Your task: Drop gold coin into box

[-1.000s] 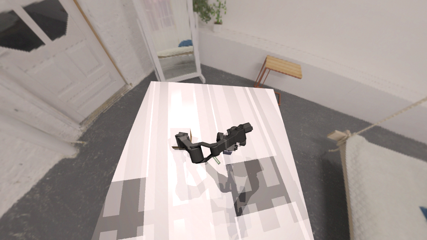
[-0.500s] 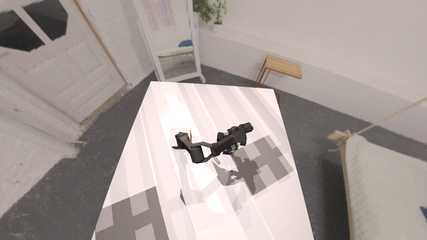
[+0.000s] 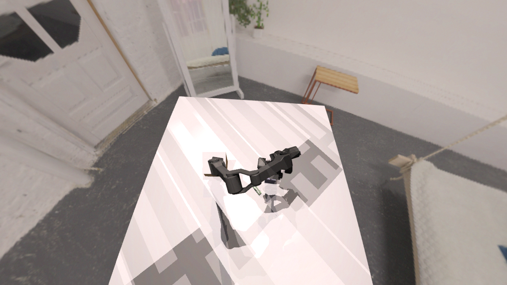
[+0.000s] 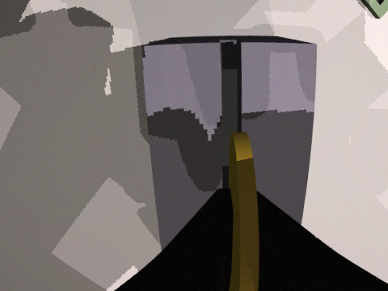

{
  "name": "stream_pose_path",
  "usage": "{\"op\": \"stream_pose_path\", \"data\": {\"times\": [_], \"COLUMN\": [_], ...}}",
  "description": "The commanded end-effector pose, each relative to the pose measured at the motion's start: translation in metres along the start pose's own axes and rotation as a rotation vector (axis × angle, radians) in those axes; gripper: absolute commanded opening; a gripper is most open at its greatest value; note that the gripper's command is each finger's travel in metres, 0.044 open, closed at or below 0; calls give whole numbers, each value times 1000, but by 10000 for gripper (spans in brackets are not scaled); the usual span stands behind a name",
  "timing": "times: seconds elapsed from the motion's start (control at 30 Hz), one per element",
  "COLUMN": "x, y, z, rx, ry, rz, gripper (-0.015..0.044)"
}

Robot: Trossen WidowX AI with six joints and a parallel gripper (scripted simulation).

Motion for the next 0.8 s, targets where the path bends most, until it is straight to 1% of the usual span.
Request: {"op": "stream_pose_path", "data": {"times": [0.0, 0.77], "x": [-3, -13], "y": [1, 0], "z": [-2, -1], "rx": [8, 7], "ry": [-2, -1], "rz": [-5, -5], "gripper": [0, 0]}}
Point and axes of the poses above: the point midway between the two fingers, 35 mm back from their tips, its own x axis back along the fingers, its own z axis across the jaws, y = z × x, the point moved 7 cm from there along x, back along the fingers, and after that the axes turned 14 degrees about -x, right-handed, at the moved point
